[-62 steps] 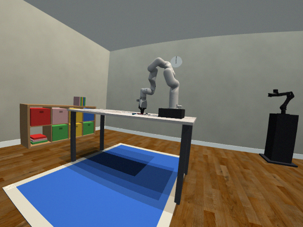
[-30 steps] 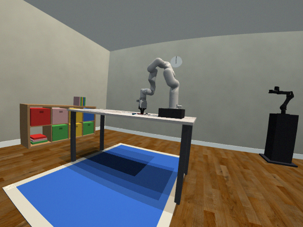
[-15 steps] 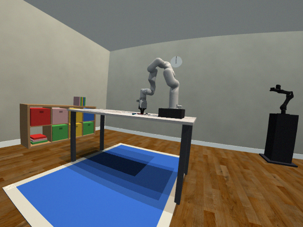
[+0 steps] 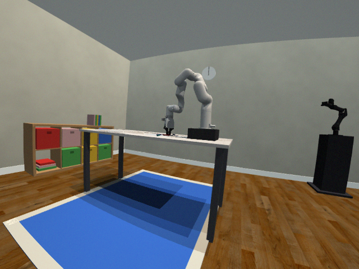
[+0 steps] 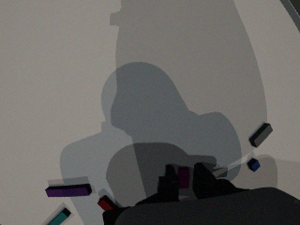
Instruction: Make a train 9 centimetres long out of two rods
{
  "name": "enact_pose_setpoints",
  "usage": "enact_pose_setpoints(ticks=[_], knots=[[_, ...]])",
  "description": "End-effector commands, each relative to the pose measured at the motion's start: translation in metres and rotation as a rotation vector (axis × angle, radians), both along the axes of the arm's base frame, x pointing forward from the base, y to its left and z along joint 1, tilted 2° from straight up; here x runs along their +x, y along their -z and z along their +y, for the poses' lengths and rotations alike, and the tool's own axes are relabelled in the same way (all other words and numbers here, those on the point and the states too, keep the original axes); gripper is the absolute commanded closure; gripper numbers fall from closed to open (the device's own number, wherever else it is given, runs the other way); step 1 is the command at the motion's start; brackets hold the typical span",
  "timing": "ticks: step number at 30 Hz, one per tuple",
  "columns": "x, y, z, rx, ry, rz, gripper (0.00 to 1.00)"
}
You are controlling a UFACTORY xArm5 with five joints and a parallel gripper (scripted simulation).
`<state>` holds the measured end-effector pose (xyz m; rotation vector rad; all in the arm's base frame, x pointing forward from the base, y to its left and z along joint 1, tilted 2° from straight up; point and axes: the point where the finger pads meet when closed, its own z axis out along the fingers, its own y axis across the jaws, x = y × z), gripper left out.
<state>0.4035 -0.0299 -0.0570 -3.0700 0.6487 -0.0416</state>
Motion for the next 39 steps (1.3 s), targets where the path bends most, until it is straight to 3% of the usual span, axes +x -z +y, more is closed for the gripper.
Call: enact_pose_setpoints(ticks=[1, 14, 29, 39], knots=[[0.001, -0.001, 0.0, 0.0, 0.0, -0.003, 0.76], [0.001, -0.006, 0.0, 0.0, 0.0, -0.003, 0.76], [-0.001, -0.075, 0.0, 0.0, 0.0, -0.003, 0.76], [-0.001, -0.091, 0.0, 0.0, 0.0, -0.003, 0.76]])
